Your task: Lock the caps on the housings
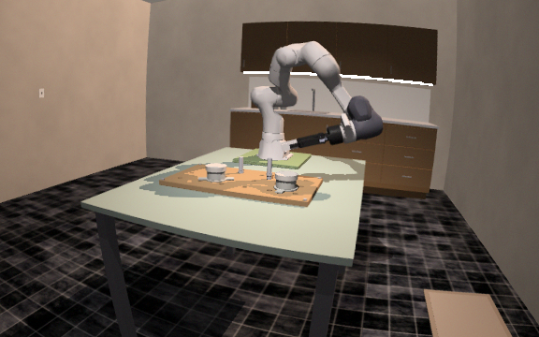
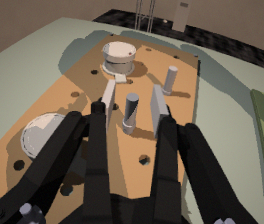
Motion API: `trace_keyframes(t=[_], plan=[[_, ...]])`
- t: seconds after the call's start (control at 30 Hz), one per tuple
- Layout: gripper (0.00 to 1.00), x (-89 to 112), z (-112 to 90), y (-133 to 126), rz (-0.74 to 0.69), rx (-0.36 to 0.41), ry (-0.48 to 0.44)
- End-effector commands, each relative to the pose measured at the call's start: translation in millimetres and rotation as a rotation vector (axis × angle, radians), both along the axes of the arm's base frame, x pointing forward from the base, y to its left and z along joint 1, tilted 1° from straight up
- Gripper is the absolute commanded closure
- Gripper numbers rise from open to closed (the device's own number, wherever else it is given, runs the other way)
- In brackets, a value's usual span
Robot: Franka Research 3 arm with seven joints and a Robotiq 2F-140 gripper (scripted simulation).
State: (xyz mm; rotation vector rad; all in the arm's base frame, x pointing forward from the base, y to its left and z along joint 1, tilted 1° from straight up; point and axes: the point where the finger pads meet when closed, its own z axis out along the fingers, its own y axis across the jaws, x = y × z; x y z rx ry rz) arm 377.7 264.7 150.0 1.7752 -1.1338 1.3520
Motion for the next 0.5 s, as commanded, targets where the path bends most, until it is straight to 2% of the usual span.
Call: trace_keyframes(t=[0.0,0.3,0.37,0.47], plan=[[0.64,0.6,-3.5,1.1,0.001,0.038,0.03],[0.64,0.9,-3.8,1.0,0.002,0.231,0.125],[0.64,0.9,-3.8,1.0,0.002,0.231,0.125],[0.64,0.3,-3.0,1.6,0.006,0.273,0.142]])
